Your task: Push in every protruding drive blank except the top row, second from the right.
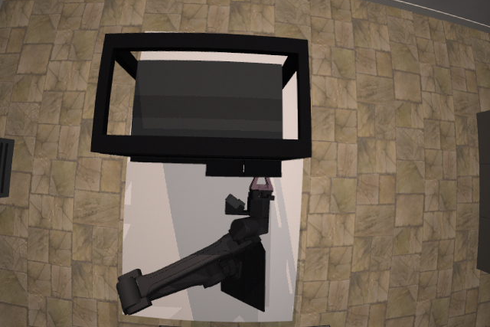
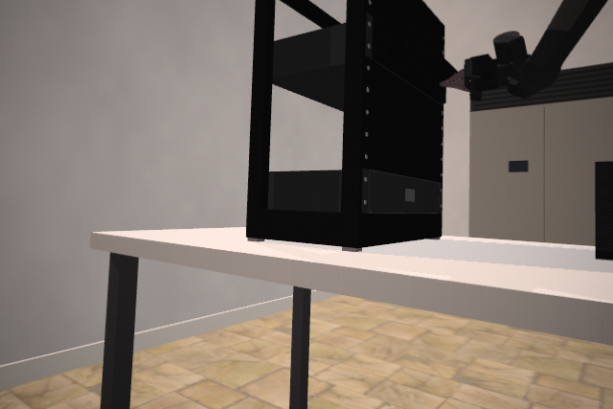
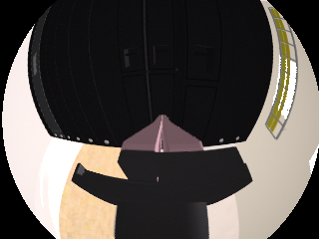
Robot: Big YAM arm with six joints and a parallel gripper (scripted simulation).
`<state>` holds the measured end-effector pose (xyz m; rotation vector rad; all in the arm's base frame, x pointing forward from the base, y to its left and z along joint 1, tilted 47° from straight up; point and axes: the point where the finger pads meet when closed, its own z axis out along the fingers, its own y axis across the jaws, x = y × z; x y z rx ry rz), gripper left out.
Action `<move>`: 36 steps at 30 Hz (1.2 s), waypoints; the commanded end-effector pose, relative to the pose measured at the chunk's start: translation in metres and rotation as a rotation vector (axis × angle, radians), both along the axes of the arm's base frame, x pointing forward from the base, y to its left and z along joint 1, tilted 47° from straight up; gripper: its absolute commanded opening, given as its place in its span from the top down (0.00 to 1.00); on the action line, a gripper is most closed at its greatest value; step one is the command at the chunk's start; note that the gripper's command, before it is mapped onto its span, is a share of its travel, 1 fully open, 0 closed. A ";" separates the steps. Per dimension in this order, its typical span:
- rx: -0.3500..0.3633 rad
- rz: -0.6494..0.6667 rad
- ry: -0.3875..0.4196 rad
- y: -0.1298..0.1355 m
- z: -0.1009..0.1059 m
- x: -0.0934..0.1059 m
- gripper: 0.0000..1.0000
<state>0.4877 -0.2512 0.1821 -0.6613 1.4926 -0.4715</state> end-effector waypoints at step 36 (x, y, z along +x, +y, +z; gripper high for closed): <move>-0.028 0.032 -0.031 -0.009 0.017 -0.082 1.00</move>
